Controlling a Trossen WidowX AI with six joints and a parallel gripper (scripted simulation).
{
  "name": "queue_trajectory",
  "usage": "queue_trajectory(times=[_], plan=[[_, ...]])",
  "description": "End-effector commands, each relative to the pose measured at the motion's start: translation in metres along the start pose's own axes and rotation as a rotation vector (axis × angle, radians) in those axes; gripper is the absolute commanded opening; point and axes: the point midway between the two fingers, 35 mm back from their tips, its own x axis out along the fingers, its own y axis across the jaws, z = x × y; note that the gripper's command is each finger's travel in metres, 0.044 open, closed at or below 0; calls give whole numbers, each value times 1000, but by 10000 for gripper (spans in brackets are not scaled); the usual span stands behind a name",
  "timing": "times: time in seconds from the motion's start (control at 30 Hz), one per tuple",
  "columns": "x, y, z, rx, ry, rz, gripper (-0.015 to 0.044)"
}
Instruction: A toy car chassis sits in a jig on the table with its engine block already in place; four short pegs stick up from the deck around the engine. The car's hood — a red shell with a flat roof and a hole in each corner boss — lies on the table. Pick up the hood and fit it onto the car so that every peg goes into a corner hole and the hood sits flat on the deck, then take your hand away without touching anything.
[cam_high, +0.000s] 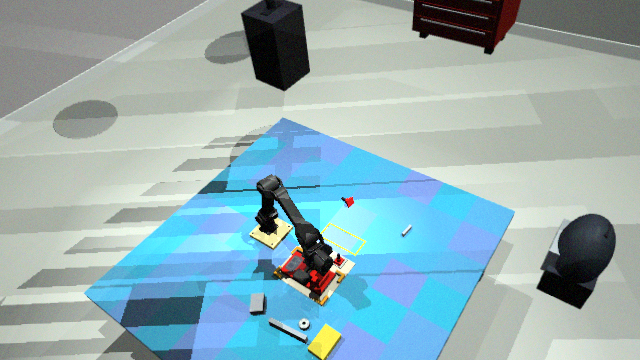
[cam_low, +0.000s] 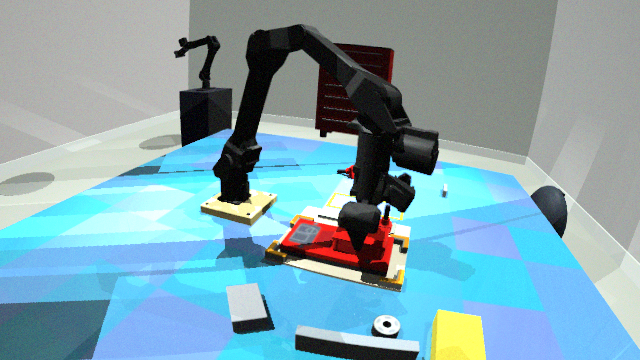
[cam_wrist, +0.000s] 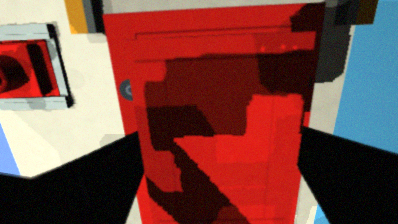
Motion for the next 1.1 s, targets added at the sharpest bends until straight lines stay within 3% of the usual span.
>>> queue_trajectory(times=[0.0, 0.43, 0.6, 0.83, 1.07], plan=[[0, 0, 0, 0, 0, 0, 105], [0, 0, 0, 0, 0, 0, 440], [-6, 0, 1, 0, 0, -1, 440], [-69, 0, 0, 0, 0, -4, 440], [-71, 0, 0, 0, 0, -4, 440]])
